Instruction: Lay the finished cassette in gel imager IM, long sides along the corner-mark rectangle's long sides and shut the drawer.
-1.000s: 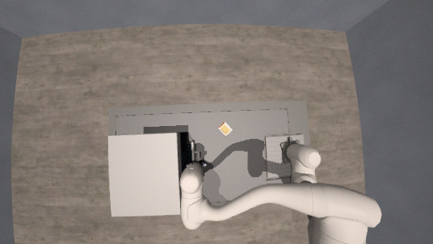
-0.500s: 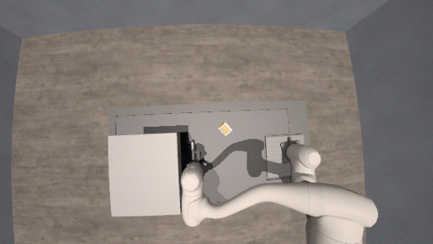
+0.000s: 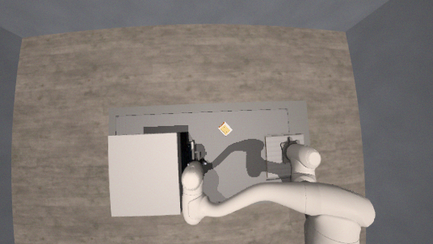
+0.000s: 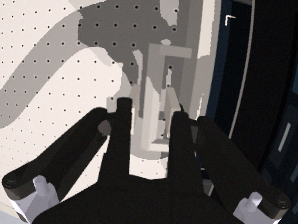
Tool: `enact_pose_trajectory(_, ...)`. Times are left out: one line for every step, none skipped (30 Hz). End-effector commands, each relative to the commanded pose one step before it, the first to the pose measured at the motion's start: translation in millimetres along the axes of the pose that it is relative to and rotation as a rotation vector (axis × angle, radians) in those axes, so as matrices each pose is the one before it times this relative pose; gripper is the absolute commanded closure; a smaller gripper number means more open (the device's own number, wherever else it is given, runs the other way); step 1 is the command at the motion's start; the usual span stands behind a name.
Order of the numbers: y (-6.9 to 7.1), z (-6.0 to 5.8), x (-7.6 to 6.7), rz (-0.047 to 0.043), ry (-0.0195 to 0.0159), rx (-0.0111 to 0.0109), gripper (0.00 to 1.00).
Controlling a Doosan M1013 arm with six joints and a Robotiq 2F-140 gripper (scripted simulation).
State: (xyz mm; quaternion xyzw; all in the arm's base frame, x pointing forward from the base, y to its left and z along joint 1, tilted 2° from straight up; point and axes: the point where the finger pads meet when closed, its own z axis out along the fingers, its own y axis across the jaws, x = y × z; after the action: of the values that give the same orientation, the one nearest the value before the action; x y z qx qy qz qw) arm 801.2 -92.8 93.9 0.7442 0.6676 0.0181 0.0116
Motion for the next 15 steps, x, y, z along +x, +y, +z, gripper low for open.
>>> enact_pose_trajectory(0.0,-0.19,0.03,-0.00002,0.00018,-0.00017,0.73)
enact_pose_trajectory(0.0,0.0,0.0,0.0,0.0,0.0,0.73)
enact_pose_trajectory(0.0,0.0,0.0,0.0,0.0,0.0,0.73)
enact_pose_trajectory(0.0,0.0,0.0,0.0,0.0,0.0,0.9)
enact_pose_trajectory(0.0,0.0,0.0,0.0,0.0,0.0,0.9)
enact_pose_trajectory(0.0,0.0,0.0,0.0,0.0,0.0,0.9)
enact_pose_trajectory(0.0,0.0,0.0,0.0,0.0,0.0,0.9)
enact_pose_trajectory(0.0,0.0,0.0,0.0,0.0,0.0,0.9)
enact_pose_trajectory(0.0,0.0,0.0,0.0,0.0,0.0,0.9)
enact_pose_trajectory(0.0,0.0,0.0,0.0,0.0,0.0,0.9)
enact_pose_trajectory(0.0,0.0,0.0,0.0,0.0,0.0,0.9)
enact_pose_trajectory(0.0,0.0,0.0,0.0,0.0,0.0,0.9)
enact_pose_trajectory(0.0,0.0,0.0,0.0,0.0,0.0,0.9)
enact_pose_trajectory(0.0,0.0,0.0,0.0,0.0,0.0,0.9)
enact_pose_trajectory(0.0,0.0,0.0,0.0,0.0,0.0,0.9)
